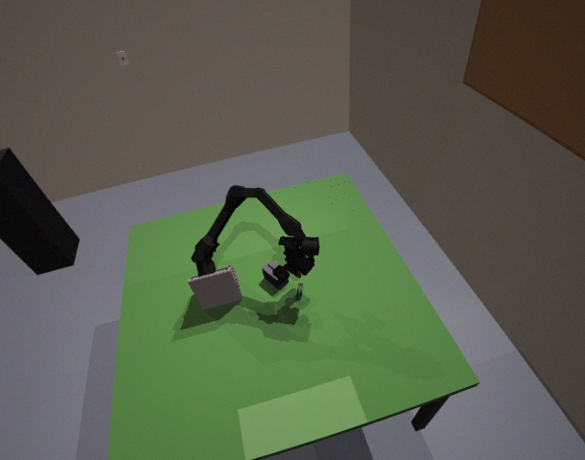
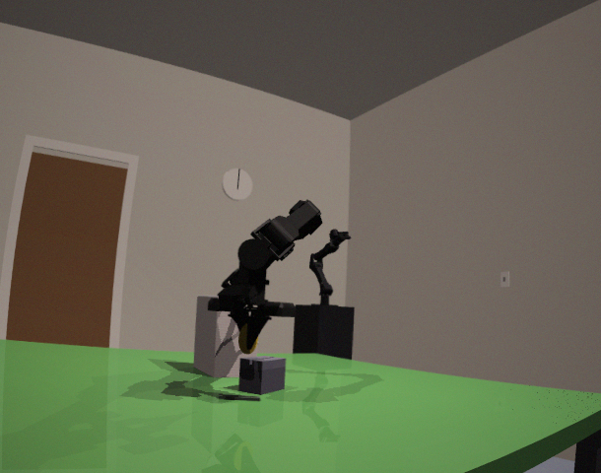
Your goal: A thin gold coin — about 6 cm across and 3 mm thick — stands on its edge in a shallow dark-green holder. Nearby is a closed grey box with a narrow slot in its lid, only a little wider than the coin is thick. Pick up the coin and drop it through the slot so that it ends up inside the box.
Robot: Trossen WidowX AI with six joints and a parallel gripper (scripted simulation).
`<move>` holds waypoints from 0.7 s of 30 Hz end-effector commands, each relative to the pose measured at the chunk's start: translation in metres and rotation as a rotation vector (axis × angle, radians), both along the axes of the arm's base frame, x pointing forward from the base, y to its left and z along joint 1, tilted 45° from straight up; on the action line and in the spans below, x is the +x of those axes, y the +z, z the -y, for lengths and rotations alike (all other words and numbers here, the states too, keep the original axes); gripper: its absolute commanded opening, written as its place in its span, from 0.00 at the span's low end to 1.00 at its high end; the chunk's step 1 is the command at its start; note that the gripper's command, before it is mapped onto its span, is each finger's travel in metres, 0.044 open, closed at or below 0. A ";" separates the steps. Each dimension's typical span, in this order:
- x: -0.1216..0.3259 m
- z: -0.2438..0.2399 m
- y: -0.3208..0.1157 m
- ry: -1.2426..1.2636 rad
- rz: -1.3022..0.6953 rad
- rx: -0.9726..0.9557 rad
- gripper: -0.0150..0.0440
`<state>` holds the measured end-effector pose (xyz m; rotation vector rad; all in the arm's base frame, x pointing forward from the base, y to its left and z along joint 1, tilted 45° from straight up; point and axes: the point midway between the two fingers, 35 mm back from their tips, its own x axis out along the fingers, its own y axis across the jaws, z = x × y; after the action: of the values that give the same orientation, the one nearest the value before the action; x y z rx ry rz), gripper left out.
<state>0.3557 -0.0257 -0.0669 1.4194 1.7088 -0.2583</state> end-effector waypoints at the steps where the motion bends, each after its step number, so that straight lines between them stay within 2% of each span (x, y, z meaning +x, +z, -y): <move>1: -0.005 -0.005 0.007 0.002 0.008 0.002 0.25; 21: -0.039 -0.033 0.033 0.002 0.005 0.004 0.25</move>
<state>0.3225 0.0025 -0.0384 1.4129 1.7089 -0.2503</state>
